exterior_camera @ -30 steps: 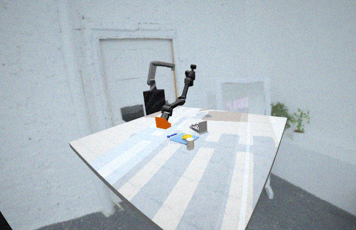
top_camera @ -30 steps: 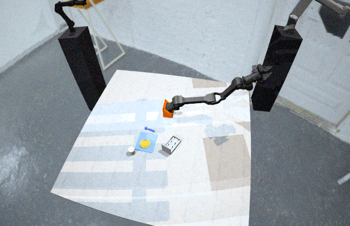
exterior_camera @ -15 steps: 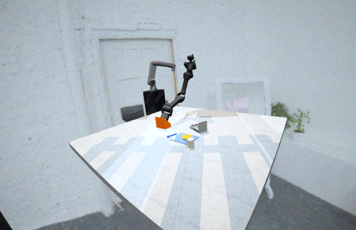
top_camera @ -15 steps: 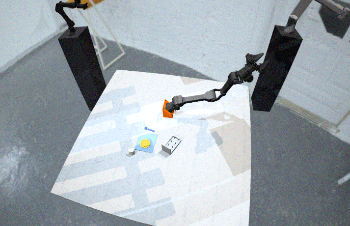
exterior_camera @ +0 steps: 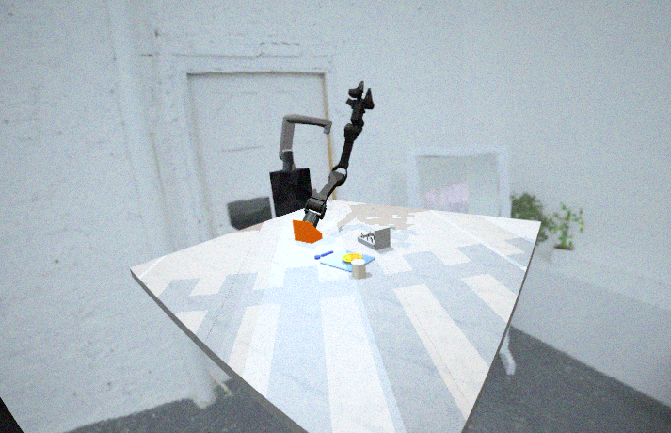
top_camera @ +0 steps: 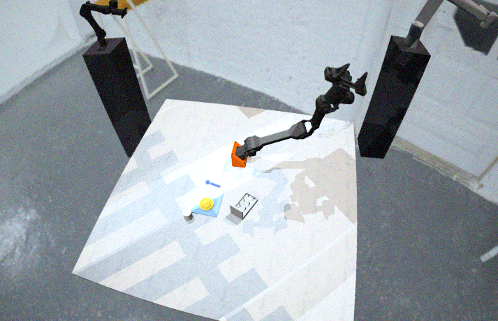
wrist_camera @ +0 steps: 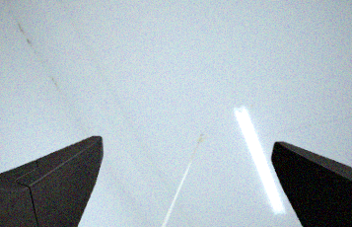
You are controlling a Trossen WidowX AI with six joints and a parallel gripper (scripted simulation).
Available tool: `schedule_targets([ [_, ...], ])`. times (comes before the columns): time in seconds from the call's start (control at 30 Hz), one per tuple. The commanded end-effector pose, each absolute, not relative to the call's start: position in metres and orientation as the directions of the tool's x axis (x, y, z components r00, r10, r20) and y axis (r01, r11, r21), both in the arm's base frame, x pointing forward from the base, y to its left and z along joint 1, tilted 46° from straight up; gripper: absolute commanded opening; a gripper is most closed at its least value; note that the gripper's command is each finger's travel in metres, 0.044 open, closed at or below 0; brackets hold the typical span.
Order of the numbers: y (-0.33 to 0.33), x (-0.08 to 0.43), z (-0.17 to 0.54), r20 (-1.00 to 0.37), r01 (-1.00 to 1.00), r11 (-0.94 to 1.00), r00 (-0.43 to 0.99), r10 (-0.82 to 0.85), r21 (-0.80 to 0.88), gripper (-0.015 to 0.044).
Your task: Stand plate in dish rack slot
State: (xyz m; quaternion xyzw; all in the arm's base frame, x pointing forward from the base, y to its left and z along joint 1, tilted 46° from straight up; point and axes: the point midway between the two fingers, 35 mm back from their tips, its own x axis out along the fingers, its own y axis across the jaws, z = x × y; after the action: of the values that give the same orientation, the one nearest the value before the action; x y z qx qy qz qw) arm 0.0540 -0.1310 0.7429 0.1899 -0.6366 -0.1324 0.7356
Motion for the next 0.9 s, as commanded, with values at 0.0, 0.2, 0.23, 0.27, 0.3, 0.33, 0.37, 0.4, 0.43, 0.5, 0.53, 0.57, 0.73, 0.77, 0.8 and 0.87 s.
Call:
schedule_targets([
  [0.0, -0.164, 0.08, 0.726, 0.834, -0.019, 0.854, 0.225, -0.503, 0.52, 0.04],
  [0.2, -0.206, 0.115, 0.701, 0.746, 0.061, 0.798, 0.318, -0.585, 0.6, 0.04],
  [0.23, -0.213, 0.121, 0.696, 0.728, 0.078, 0.788, 0.335, -0.598, 0.611, 0.04],
  [0.27, -0.22, 0.128, 0.69, 0.708, 0.098, 0.777, 0.354, -0.611, 0.622, 0.04],
  [0.3, -0.228, 0.136, 0.685, 0.687, 0.118, 0.766, 0.374, -0.624, 0.631, 0.04],
  [0.33, -0.235, 0.143, 0.679, 0.665, 0.139, 0.756, 0.393, -0.635, 0.64, 0.04],
  [0.37, -0.242, 0.15, 0.672, 0.643, 0.159, 0.745, 0.411, -0.646, 0.648, 0.04],
  [0.4, -0.248, 0.157, 0.666, 0.62, 0.179, 0.735, 0.43, -0.657, 0.654, 0.04],
  [0.43, -0.255, 0.164, 0.659, 0.596, 0.199, 0.724, 0.448, -0.666, 0.66, 0.04],
  [0.5, -0.267, 0.178, 0.645, 0.547, 0.239, 0.705, 0.484, -0.683, 0.668, 0.04],
  [0.53, -0.273, 0.185, 0.638, 0.522, 0.259, 0.696, 0.502, -0.69, 0.67, 0.04],
  [0.57, -0.279, 0.191, 0.632, 0.498, 0.282, 0.687, 0.515, -0.698, 0.67, 0.04],
  [0.73, -0.306, 0.216, 0.597, 0.372, 0.393, 0.645, 0.576, -0.728, 0.656, 0.04],
  [0.77, -0.31, 0.221, 0.589, 0.345, 0.413, 0.638, 0.587, -0.732, 0.65, 0.04],
  [0.8, -0.315, 0.226, 0.582, 0.319, 0.433, 0.631, 0.597, -0.736, 0.644, 0.04],
  [0.87, -0.324, 0.235, 0.567, 0.265, 0.472, 0.618, 0.617, -0.741, 0.629, 0.04],
])
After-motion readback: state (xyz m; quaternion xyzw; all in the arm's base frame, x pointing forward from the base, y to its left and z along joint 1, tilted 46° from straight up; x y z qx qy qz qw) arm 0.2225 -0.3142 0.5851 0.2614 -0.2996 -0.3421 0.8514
